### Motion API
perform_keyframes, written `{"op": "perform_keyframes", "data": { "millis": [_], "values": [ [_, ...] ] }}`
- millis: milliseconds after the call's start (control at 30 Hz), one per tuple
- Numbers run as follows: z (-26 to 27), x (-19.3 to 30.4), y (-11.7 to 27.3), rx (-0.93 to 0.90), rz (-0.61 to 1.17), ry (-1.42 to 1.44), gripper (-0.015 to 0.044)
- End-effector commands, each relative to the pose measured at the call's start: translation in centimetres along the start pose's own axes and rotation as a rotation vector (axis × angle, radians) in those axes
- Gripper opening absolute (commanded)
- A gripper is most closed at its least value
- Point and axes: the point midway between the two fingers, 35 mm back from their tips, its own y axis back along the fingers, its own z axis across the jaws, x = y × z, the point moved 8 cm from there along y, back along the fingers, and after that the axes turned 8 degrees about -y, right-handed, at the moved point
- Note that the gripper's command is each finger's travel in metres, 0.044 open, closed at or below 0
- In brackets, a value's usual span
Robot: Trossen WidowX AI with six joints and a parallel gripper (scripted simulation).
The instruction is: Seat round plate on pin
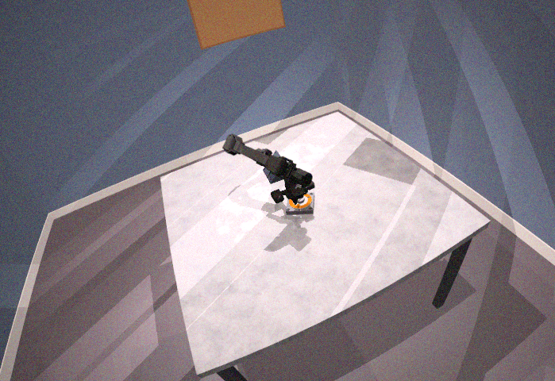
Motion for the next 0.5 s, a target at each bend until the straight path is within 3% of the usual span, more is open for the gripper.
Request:
{"op": "perform_keyframes", "data": {
  "millis": [0, 133, 467],
  "values": [
    [0.0, -0.1, 2.2, -0.008, -0.009, -0.005, 0.0],
    [0.0, 0.1, 3.7, -0.008, -0.009, -0.005, 0.0],
    [0.1, 0.1, 2.9, -0.005, -0.012, 0.002, 0.0]
  ]
}}
